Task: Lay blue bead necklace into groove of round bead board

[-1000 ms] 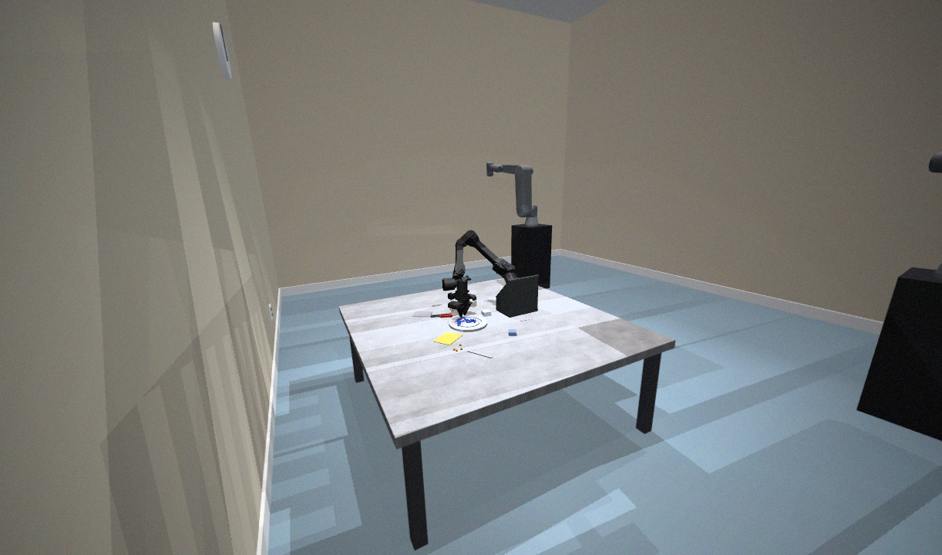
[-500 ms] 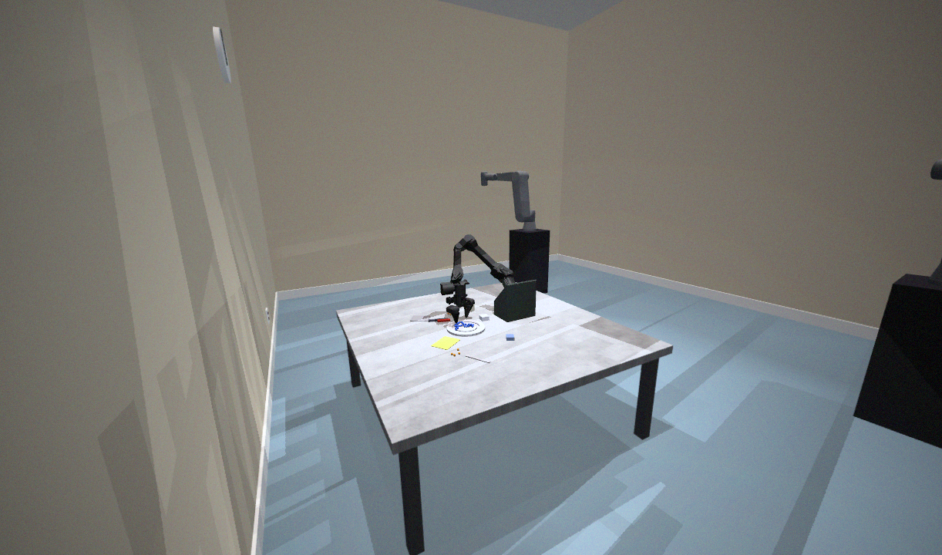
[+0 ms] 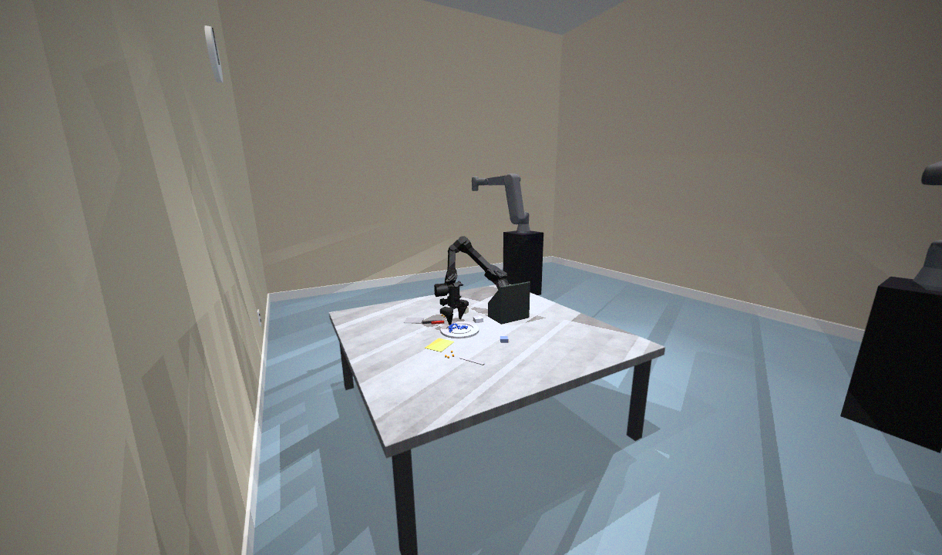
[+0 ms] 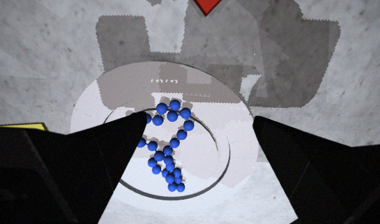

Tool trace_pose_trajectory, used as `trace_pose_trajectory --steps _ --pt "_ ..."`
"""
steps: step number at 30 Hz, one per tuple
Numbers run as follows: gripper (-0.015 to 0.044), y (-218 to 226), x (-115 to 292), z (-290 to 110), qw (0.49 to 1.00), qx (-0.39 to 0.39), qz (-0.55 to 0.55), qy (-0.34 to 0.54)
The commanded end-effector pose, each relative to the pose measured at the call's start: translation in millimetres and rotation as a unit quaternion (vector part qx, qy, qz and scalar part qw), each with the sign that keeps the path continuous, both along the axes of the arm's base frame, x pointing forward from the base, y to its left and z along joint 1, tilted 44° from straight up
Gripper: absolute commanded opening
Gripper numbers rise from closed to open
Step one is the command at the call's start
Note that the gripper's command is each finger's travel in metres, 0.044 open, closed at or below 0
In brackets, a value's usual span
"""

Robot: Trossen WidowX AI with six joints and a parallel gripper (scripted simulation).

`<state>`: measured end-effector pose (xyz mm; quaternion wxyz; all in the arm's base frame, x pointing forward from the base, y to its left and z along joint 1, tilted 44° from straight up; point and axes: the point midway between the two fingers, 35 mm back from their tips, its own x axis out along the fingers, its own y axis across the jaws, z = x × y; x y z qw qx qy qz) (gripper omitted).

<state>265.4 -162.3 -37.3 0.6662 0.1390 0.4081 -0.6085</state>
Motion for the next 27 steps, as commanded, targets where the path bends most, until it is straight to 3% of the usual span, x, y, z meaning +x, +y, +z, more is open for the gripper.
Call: trace_pose_trajectory --steps 1,12,14,17,20,24,27 --pt "0.0440 1 0 0 1.000 0.003 -0.001 -0.002" --pt "0.0440 1 0 0 1.000 0.003 -0.001 -0.002" --pt "0.0387 2 2 0 0.999 0.005 0.024 0.021" --pt "0.0309 6 10 -1 0.984 0.017 0.129 0.123" --pt "0.0230 11 19 -2 0.943 0.028 0.239 0.230" --pt "0.0125 18 30 -3 0.852 0.042 0.376 0.362" --pt "0.0120 24 38 -3 0.759 0.050 0.467 0.451"
